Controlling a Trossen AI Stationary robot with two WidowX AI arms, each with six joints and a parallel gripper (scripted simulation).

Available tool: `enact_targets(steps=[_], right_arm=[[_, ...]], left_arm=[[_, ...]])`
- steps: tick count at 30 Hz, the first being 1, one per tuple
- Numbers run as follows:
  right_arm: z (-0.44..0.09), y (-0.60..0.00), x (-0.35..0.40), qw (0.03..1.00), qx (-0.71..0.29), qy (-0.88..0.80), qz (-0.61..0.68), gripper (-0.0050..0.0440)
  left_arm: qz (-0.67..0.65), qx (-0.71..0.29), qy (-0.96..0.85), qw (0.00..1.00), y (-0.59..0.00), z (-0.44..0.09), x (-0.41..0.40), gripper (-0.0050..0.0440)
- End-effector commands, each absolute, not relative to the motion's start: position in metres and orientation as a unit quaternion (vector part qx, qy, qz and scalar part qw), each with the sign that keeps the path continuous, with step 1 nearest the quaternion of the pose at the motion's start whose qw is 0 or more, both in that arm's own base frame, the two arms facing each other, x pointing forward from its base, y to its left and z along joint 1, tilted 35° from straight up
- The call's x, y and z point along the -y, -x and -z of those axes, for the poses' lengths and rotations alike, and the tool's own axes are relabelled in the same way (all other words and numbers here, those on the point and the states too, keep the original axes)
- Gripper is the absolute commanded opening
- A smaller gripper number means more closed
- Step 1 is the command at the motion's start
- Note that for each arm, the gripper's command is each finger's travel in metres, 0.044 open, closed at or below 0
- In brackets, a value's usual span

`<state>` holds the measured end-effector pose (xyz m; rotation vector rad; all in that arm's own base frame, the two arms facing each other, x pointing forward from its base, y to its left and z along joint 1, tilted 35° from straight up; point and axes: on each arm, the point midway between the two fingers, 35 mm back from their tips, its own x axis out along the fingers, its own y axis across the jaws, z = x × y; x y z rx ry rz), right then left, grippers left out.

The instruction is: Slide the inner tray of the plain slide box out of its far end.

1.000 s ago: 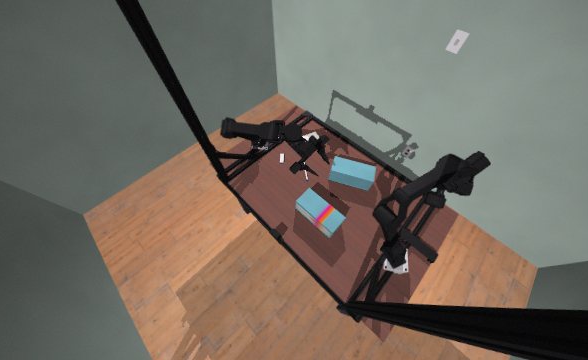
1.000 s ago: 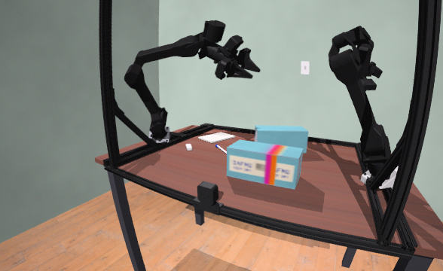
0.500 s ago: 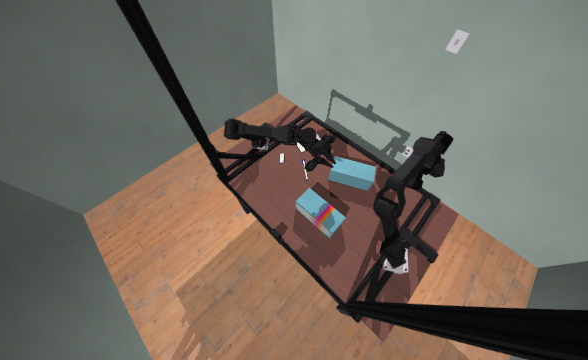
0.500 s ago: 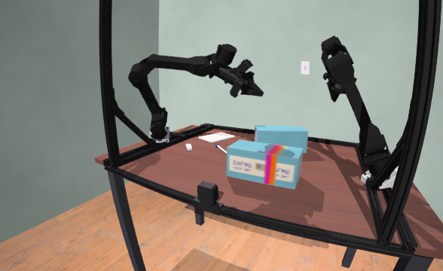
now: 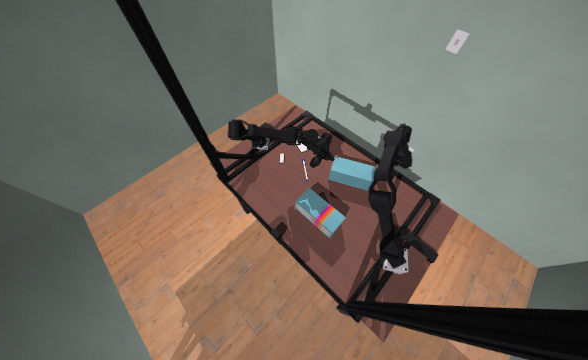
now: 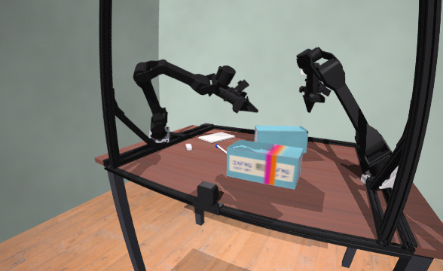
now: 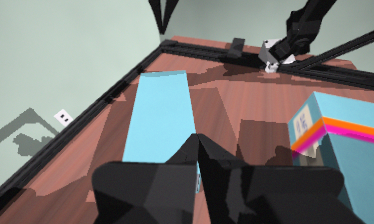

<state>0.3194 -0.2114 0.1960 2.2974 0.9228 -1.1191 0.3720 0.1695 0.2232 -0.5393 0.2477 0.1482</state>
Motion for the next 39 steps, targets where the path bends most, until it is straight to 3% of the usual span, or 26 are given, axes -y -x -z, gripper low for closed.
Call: enact_targets(steps=[1,19,32,39], right_arm=[[-0.195,-0.352,0.185,0.199,-0.361,-0.818,0.401,0.0000],[-0.197,-0.362,0.170,0.199,-0.372,-0.814,0.399,0.0000],[-0.197,-0.362,0.170,0.199,-0.372,-0.814,0.399,0.0000],[-0.197,-0.362,0.170,0.199,-0.372,-0.814,0.399,0.0000]], left_arm=[[-0.095,-0.128,0.301,0.940,-0.364,-0.184,-0.174,0.0000],[-0.104,-0.131,0.316,0.934,-0.359,-0.167,-0.174,0.0000],[-0.101,-0.150,0.322,0.929,-0.386,-0.089,-0.131,0.0000],[-0.105,-0.130,0.315,0.934,-0.392,-0.081,-0.124,0.0000]])
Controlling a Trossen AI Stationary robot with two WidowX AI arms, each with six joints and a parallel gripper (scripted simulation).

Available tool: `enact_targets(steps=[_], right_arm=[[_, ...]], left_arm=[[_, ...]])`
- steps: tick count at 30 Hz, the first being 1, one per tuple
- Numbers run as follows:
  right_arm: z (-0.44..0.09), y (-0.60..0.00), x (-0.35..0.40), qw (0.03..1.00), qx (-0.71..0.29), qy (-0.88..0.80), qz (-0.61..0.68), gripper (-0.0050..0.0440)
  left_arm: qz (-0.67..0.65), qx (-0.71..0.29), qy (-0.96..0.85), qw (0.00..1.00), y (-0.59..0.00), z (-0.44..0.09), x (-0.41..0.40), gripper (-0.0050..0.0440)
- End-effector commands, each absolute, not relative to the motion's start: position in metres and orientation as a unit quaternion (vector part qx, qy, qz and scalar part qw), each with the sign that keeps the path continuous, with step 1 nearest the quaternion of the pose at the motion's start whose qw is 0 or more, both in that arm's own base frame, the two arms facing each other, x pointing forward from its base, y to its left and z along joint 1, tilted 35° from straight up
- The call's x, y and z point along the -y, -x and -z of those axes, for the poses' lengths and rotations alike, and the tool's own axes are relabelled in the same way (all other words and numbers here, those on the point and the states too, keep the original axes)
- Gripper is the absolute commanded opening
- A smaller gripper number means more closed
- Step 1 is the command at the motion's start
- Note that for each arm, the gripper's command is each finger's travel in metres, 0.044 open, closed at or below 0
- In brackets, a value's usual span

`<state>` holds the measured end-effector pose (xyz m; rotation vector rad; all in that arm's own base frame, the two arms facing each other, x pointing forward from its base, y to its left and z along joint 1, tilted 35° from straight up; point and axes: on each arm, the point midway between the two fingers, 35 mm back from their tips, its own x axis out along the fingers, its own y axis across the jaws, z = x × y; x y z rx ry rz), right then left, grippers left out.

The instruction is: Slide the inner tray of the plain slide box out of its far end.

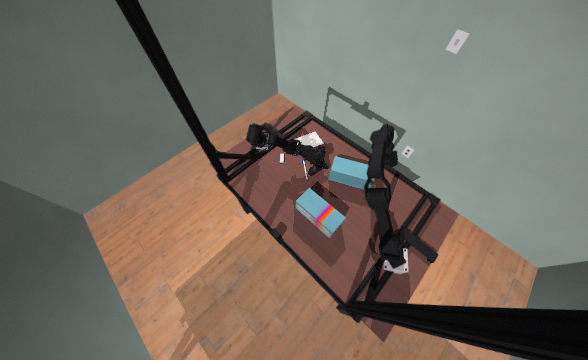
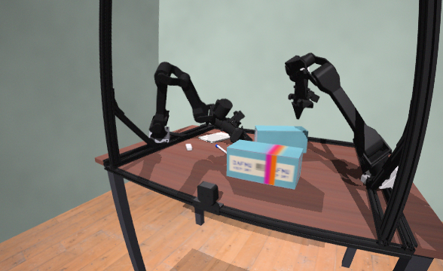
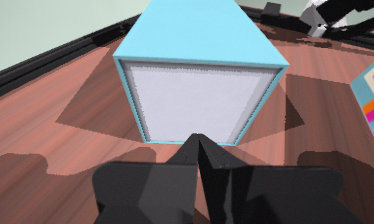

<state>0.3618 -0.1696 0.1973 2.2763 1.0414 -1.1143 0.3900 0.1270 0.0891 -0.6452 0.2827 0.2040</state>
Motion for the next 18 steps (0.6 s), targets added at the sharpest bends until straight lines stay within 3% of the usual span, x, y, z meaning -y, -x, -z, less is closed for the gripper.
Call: enact_targets(steps=[1,18], right_arm=[[-0.1973,-0.3618,0.1696,0.199,-0.372,-0.814,0.399,0.0000],[-0.1905,-0.3655,0.1663,0.197,-0.373,-0.814,0.399,0.0000]], left_arm=[[-0.105,-0.130,0.315,0.934,-0.3924,-0.0815,-0.1243,0.0000],[-0.105,-0.130,0.315,0.934,-0.3924,-0.0815,-0.1243,0.0000]])
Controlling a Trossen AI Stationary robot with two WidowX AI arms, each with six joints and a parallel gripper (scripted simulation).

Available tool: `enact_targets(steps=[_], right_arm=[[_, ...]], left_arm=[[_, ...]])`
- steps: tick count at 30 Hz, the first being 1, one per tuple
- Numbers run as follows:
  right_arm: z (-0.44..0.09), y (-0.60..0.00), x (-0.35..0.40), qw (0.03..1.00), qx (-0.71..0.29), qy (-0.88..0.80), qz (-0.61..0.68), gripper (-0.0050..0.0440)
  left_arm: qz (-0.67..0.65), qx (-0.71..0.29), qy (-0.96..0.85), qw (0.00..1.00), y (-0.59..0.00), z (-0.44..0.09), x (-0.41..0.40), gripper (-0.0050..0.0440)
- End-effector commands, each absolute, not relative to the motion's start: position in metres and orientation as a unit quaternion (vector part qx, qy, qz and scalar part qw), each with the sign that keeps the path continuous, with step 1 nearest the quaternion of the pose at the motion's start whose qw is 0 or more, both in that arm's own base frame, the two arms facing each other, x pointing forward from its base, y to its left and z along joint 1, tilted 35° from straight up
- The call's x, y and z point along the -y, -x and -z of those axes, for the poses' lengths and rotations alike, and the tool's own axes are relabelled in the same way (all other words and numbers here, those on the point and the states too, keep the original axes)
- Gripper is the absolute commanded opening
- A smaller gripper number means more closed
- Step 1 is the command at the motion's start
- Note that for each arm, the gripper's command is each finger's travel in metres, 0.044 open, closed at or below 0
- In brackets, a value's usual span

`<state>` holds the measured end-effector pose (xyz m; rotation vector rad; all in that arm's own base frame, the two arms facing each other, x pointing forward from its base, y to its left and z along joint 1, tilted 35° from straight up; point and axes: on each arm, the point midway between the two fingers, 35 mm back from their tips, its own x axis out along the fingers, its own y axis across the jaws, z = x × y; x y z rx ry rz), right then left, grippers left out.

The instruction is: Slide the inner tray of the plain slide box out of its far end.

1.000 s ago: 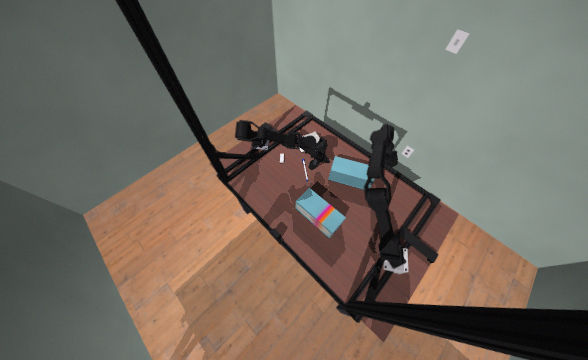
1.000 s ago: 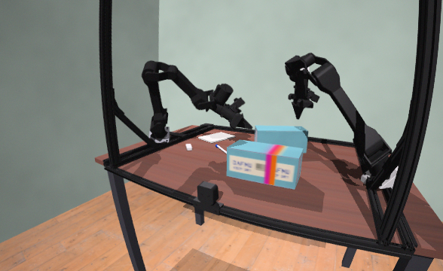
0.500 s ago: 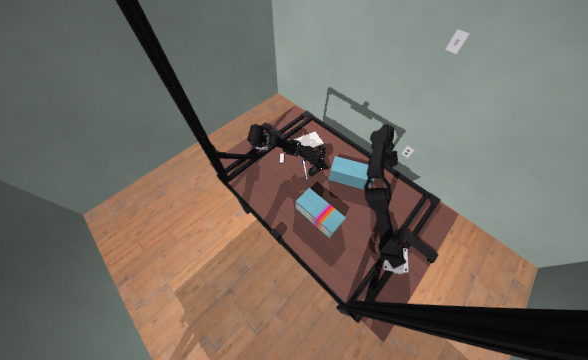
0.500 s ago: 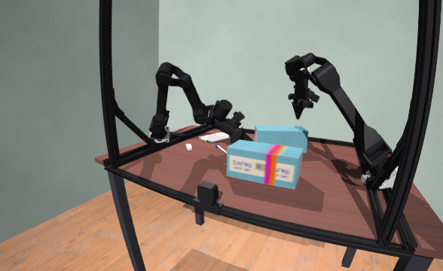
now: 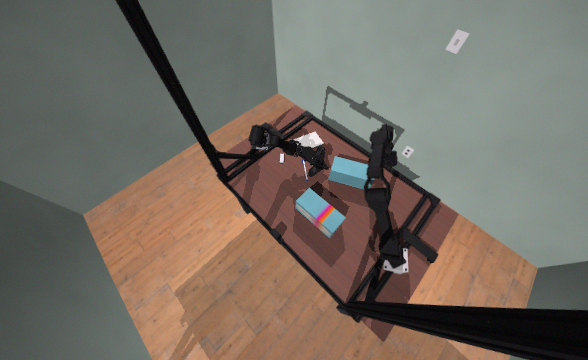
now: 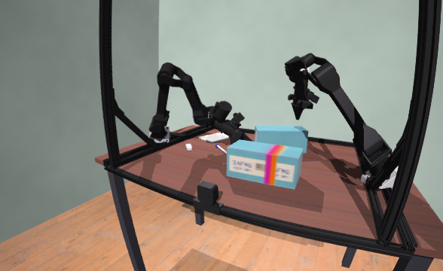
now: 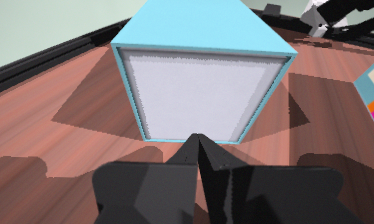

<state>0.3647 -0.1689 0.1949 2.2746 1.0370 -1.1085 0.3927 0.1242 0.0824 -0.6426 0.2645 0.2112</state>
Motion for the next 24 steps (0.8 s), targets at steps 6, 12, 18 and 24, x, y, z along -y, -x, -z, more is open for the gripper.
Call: enact_targets(steps=[6,12,18,24], right_arm=[[-0.187,-0.367,0.165,0.197,-0.373,-0.814,0.399,0.0000],[-0.182,-0.369,0.162,0.196,-0.373,-0.814,0.400,0.0000],[-0.178,-0.372,0.159,0.195,-0.373,-0.814,0.400,0.0000],[-0.174,-0.373,0.157,0.195,-0.373,-0.814,0.400,0.0000]], left_arm=[[-0.105,-0.130,0.315,0.934,-0.392,-0.081,-0.124,0.0000],[-0.105,-0.130,0.315,0.934,-0.392,-0.081,-0.124,0.0000],[-0.105,-0.130,0.315,0.934,-0.392,-0.081,-0.124,0.0000],[-0.105,-0.130,0.315,0.934,-0.392,-0.081,-0.124,0.0000]])
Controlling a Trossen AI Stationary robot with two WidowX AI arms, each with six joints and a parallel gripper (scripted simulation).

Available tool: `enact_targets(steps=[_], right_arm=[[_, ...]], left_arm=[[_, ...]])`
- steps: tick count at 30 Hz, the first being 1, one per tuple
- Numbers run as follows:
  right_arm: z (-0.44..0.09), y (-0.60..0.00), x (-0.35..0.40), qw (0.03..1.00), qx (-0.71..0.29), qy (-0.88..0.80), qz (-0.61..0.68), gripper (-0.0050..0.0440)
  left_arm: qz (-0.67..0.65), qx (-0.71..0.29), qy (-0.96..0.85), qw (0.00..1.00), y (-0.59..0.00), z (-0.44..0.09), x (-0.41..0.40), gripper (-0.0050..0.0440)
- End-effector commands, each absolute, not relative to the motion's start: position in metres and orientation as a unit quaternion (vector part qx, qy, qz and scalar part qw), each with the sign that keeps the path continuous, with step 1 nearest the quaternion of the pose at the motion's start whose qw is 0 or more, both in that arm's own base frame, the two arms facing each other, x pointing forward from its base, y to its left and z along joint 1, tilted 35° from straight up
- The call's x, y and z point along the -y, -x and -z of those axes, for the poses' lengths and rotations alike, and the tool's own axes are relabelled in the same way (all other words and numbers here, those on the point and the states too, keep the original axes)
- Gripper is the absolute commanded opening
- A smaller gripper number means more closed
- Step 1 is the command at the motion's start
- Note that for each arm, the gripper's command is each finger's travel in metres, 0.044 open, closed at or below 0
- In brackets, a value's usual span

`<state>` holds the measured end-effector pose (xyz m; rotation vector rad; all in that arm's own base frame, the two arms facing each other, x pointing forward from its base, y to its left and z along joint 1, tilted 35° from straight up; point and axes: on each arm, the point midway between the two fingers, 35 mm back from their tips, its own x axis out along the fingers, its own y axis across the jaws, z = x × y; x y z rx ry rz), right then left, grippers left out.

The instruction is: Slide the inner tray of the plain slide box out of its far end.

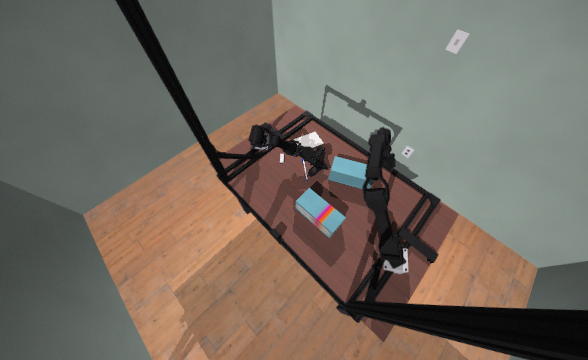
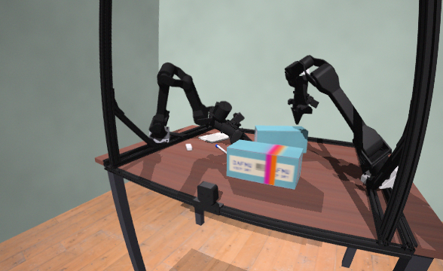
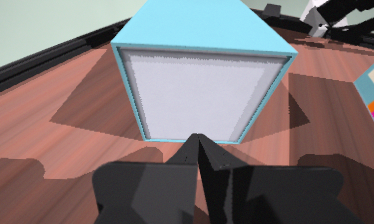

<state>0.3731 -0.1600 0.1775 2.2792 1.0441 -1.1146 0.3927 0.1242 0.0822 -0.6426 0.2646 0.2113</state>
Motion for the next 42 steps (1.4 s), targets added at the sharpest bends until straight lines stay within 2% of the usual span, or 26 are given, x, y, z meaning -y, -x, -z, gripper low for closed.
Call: enact_targets(steps=[1,42], right_arm=[[-0.173,-0.373,0.157,0.195,-0.373,-0.814,0.400,0.0000],[-0.156,-0.380,0.147,0.194,-0.374,-0.814,0.400,0.0000]], left_arm=[[-0.105,-0.130,0.315,0.934,-0.392,-0.081,-0.124,0.0000],[-0.105,-0.130,0.315,0.934,-0.400,-0.083,-0.128,0.0000]])
